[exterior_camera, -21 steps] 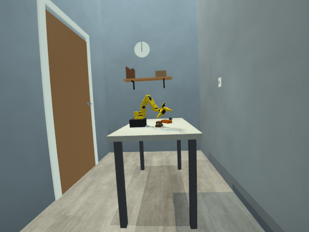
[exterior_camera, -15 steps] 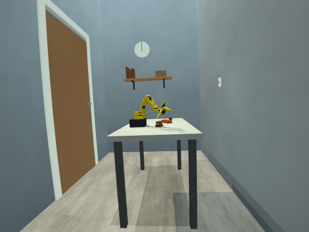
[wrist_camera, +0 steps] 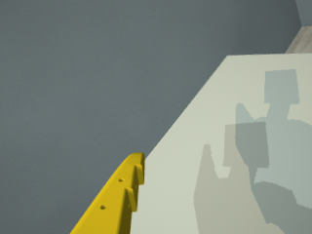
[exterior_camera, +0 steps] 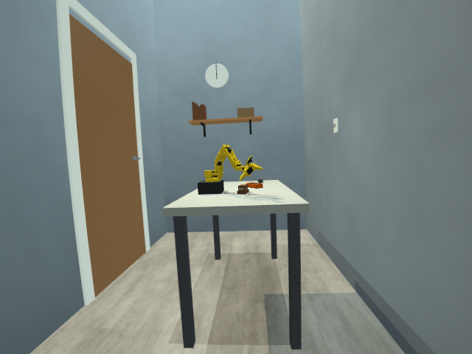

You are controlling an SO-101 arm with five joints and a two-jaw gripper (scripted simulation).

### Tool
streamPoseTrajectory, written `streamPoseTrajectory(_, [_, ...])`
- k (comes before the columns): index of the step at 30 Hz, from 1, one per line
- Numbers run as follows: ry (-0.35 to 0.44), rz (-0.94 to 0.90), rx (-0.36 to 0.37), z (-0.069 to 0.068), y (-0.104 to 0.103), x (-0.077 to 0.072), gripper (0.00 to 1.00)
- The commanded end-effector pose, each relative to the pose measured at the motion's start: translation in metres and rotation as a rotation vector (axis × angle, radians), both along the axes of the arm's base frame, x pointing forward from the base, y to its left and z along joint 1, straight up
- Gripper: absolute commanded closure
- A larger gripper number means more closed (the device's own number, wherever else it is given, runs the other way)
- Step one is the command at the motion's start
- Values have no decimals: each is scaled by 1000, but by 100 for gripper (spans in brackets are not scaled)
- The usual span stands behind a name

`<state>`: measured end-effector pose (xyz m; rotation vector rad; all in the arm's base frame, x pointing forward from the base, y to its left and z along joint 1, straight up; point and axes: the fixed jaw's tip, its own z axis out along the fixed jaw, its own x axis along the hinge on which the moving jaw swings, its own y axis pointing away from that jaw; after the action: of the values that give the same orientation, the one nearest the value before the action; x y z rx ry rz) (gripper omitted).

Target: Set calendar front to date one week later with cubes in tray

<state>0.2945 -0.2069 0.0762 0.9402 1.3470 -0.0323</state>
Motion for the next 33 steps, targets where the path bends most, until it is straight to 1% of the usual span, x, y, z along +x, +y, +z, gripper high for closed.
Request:
streamPoseTrajectory(1, [-5,0,-3,2,0,0,0])
streamPoseTrajectory(13, [13,3,-16,1,1,0,0])
streamPoseTrajectory(17, [31,5,-29,1,1,0,1])
streamPoseTrajectory(23, [73,12,-59,0,2,0,2])
streamPoseTrajectory(28, [123,21,-96,-2,4,0,2])
streamPoseTrajectory(30, [123,21,-96,-2,4,0,2])
streamPoseTrajectory(33, [160,29,-123,-3,5,0,3])
